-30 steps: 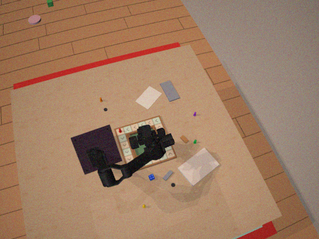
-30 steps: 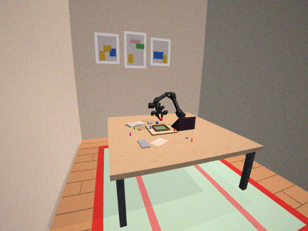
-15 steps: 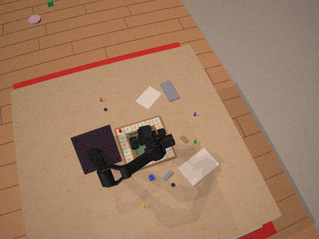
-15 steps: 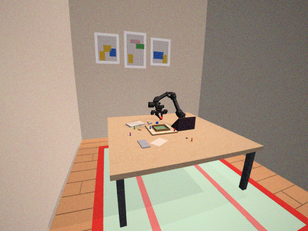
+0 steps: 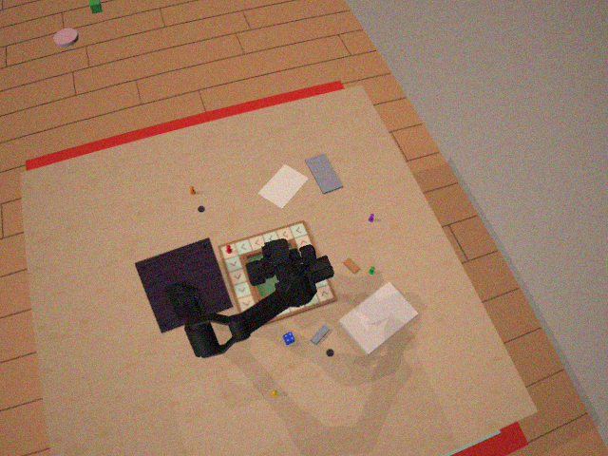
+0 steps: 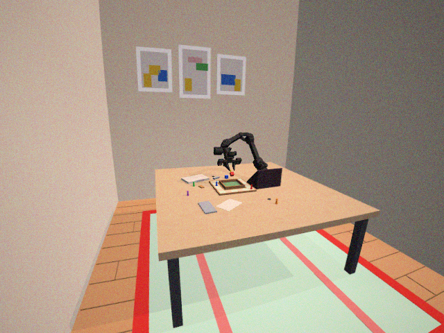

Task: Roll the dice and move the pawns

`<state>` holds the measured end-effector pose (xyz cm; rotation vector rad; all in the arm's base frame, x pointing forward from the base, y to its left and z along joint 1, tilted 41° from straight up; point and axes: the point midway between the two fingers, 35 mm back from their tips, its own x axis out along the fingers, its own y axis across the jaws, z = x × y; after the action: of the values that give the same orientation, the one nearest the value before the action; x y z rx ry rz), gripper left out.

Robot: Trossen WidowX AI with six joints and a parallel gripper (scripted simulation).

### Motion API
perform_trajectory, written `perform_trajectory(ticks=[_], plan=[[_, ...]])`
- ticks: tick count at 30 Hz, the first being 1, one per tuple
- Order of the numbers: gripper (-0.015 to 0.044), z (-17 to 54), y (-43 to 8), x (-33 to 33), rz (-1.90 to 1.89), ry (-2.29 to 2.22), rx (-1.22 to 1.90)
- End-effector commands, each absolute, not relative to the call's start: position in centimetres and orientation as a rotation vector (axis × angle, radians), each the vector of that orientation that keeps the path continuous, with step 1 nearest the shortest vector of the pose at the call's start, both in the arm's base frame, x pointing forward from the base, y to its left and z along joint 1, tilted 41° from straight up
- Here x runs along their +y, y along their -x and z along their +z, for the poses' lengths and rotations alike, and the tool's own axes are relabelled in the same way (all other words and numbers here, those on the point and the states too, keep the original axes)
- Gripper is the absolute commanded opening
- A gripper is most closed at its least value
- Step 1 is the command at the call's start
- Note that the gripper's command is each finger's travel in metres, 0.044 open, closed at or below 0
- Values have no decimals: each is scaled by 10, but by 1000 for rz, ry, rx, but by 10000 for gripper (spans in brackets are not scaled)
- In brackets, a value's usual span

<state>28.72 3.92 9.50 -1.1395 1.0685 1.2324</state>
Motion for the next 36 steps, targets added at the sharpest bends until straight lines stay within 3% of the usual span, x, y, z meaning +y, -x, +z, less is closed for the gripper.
perform_trajectory(ticks=[1, 8, 15, 22, 24, 30, 36], plan=[[262, 104, -287, 48, 1233, 1139, 1067], [440, 123, -285, 65, 1232, 1143, 1082], [440, 74, -285, 50, 863, 1575, 1622], [440, 70, -289, 50, 733, 1718, 1671], [440, 69, -284, 52, 821, 1648, 1650], [282, 108, -294, -16, 312, 1267, 1653], [275, 159, -273, -101, -303, 784, 1543]])
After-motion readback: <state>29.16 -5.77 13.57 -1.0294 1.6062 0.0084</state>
